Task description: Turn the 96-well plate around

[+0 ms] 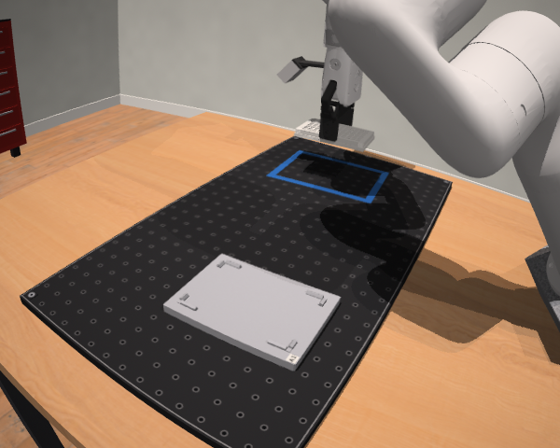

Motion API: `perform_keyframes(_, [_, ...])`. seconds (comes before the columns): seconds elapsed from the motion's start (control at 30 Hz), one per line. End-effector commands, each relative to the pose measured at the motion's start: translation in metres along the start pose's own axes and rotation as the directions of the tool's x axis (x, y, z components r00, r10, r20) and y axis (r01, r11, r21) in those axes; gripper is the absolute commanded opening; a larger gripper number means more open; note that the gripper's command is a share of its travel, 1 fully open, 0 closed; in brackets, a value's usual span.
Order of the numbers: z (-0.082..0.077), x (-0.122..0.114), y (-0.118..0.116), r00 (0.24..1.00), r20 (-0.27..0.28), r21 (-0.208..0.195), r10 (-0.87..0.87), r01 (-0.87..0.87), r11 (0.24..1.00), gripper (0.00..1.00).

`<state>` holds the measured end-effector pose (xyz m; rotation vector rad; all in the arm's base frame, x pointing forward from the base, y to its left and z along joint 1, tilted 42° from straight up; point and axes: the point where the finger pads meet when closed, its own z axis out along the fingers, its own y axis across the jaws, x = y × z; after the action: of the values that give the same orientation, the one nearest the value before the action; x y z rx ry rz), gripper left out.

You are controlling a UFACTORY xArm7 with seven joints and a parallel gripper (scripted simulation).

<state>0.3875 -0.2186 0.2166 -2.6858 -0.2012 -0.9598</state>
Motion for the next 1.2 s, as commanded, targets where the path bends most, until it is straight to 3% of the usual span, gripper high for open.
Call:
perform_keyframes(0.0, [0.006,0.000,0.001,1.000,-0.002,-0.003,0.000,0.000,1.000,0.00])
perform_keyframes(1.17, [0.057,0.000,0.001,1.000,-0.002,-0.003,0.000,0.000,1.000,0.00])
